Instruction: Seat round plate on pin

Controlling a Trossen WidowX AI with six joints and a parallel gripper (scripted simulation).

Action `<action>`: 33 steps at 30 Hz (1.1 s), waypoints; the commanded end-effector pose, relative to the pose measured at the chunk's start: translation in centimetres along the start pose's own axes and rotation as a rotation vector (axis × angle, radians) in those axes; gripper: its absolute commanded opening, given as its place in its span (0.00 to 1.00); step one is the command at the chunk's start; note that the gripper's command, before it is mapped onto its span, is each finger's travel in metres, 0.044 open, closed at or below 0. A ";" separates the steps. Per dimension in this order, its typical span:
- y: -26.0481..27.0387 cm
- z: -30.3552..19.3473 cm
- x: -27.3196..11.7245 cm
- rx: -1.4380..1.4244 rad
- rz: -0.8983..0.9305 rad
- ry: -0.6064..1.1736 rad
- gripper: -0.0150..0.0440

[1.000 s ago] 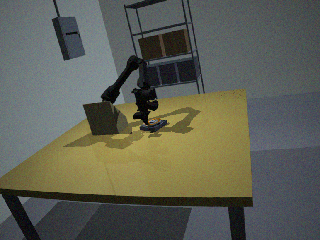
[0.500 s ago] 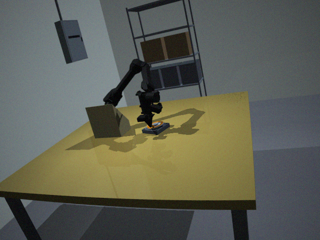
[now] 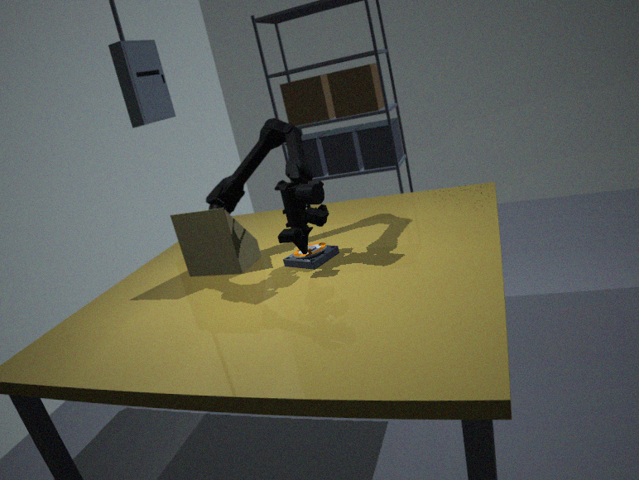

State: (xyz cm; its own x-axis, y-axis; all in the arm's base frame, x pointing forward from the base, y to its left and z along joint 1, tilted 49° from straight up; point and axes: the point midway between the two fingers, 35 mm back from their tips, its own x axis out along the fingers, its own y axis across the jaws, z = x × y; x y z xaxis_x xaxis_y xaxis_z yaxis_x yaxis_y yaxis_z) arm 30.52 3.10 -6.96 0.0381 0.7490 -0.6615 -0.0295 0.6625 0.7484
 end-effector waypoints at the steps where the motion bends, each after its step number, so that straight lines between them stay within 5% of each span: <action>1: 0.2 0.9 -0.2 -0.003 0.003 -0.009 0.25; 33: 2.1 3.7 -0.5 -0.004 0.003 -0.010 0.25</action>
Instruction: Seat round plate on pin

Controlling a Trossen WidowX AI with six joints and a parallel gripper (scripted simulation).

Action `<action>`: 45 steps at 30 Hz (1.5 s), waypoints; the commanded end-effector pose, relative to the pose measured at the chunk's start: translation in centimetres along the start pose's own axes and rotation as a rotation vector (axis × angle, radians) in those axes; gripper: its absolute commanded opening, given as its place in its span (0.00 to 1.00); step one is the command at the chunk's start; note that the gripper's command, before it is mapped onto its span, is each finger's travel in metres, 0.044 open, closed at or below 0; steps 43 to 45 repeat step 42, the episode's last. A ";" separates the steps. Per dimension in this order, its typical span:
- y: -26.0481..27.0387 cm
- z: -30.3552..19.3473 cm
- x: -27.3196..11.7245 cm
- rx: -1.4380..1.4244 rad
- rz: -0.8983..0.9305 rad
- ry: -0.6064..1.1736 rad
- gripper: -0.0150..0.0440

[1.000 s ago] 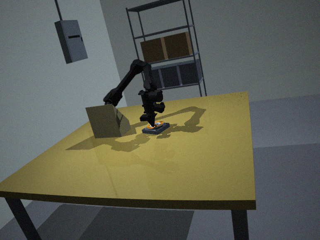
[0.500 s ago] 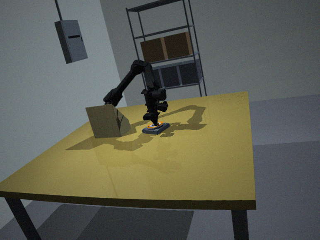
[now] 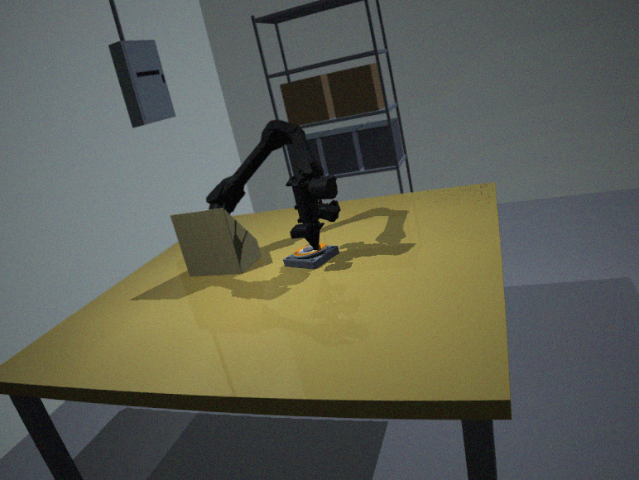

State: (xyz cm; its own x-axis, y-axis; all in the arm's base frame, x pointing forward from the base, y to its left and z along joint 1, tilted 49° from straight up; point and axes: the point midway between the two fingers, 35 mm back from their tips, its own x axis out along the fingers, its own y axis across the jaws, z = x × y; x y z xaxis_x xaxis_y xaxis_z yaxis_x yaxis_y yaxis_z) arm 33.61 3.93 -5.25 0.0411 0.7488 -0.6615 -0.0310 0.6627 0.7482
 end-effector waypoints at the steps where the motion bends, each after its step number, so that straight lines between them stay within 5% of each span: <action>1: 0.4 0.6 -0.1 -0.002 0.004 -0.007 0.25; 10: 0.8 0.9 0.1 -0.002 0.004 -0.007 0.25; 19: 0.7 0.1 -4.2 -0.002 0.002 -0.007 0.25; 45: 0.7 -0.1 -3.4 0.011 0.008 -0.004 0.25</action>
